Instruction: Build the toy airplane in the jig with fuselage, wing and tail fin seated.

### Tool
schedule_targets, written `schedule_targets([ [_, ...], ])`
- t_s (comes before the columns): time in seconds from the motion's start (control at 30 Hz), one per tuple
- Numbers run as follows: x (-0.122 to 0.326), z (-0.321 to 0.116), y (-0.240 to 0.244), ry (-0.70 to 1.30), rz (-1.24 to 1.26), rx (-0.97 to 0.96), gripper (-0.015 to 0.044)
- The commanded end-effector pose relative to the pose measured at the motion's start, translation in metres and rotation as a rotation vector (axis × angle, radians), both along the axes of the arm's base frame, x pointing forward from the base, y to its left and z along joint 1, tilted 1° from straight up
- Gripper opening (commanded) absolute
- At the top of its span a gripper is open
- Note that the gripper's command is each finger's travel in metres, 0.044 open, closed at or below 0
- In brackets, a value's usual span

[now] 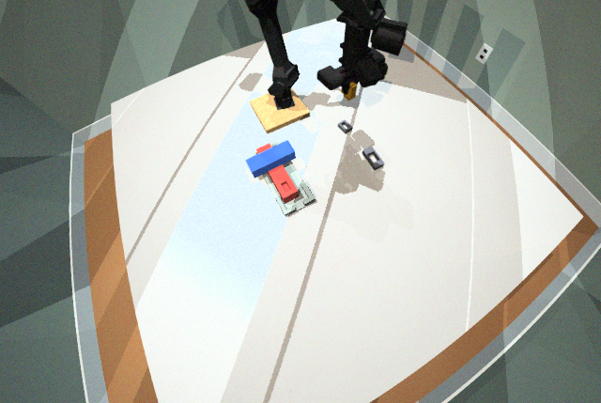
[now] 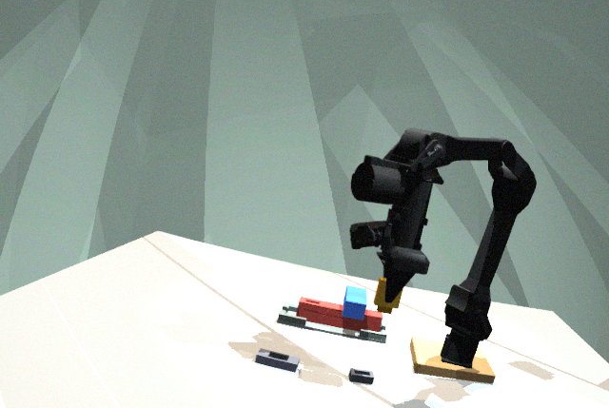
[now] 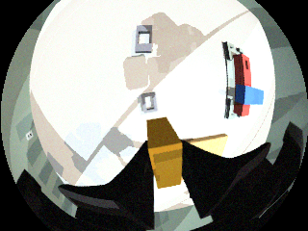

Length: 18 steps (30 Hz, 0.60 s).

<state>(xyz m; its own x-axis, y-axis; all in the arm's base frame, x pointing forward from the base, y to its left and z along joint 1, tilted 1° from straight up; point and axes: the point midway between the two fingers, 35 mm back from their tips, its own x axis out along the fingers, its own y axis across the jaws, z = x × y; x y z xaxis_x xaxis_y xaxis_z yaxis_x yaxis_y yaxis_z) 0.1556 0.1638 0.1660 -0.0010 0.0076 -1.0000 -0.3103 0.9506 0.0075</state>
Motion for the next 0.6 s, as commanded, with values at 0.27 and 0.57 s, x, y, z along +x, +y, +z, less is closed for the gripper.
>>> schedule_targets([
  [0.27, 0.017, 0.001, -0.007, -0.005, -0.022, 0.003, 0.0],
  [0.57, 0.037, -0.001, -0.016, -0.007, -0.028, 0.002, 0.0],
])
